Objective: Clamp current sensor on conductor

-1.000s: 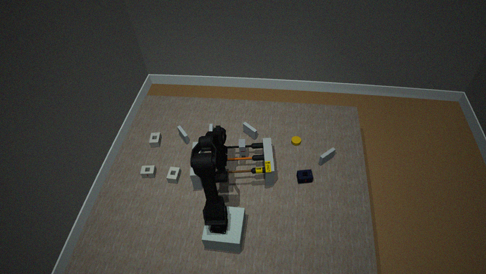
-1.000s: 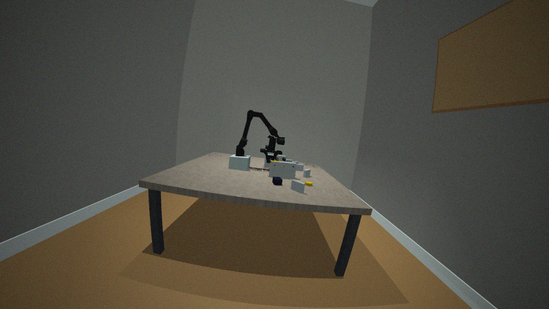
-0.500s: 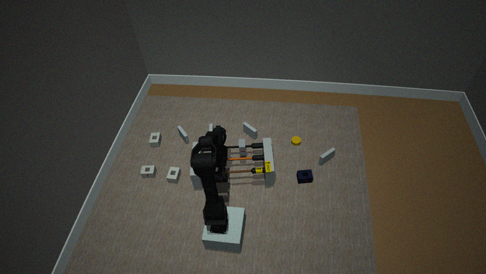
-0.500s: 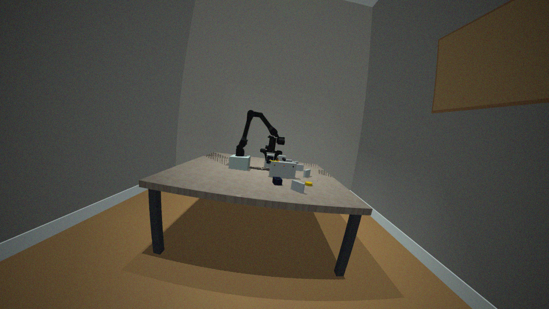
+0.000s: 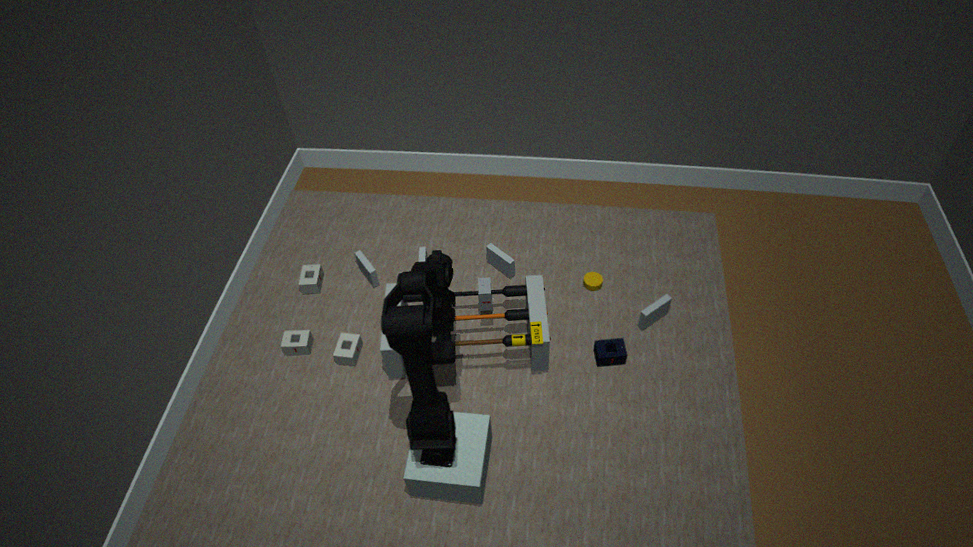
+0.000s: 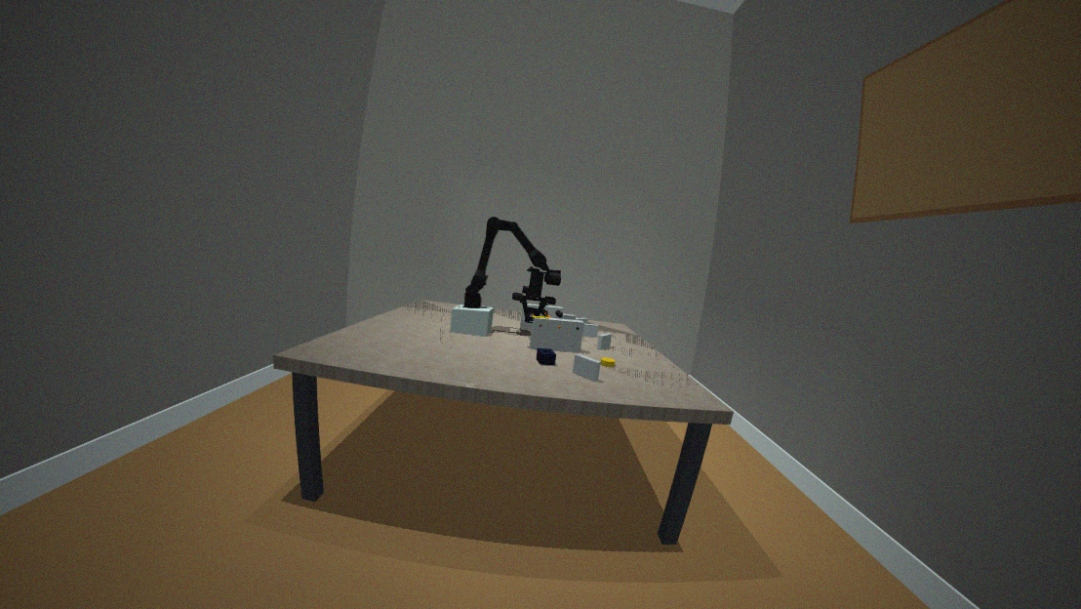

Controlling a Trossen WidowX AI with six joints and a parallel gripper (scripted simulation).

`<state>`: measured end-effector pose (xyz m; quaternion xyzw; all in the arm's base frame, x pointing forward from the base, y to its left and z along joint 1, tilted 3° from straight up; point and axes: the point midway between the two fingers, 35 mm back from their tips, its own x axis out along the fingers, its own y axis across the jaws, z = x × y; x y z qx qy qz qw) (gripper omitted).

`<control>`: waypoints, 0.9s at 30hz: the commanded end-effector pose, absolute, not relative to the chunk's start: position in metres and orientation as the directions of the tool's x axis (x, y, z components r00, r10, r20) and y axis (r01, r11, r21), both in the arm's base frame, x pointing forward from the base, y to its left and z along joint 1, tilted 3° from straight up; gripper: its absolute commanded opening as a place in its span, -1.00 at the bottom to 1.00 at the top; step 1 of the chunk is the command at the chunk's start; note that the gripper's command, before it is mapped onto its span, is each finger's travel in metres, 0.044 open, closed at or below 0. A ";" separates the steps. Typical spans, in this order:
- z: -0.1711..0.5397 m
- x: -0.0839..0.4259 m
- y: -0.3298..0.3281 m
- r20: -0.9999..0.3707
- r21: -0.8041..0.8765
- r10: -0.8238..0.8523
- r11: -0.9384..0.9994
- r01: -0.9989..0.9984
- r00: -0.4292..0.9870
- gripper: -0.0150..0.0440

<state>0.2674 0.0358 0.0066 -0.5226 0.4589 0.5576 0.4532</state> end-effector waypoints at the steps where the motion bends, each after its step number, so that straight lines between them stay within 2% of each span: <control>1: 0.006 0.267 0.036 -0.999 0.039 0.026 -0.168 -0.985 -0.044 -0.08; 10: 0.006 0.267 0.036 -0.999 0.039 0.026 -0.168 -0.985 -0.044 -0.28; 13: 0.008 0.267 0.036 -0.999 0.035 0.026 -0.167 -0.985 -0.040 -0.49; 27: 0.007 0.267 0.036 -0.999 0.030 0.027 -0.168 -0.985 -0.035 -0.49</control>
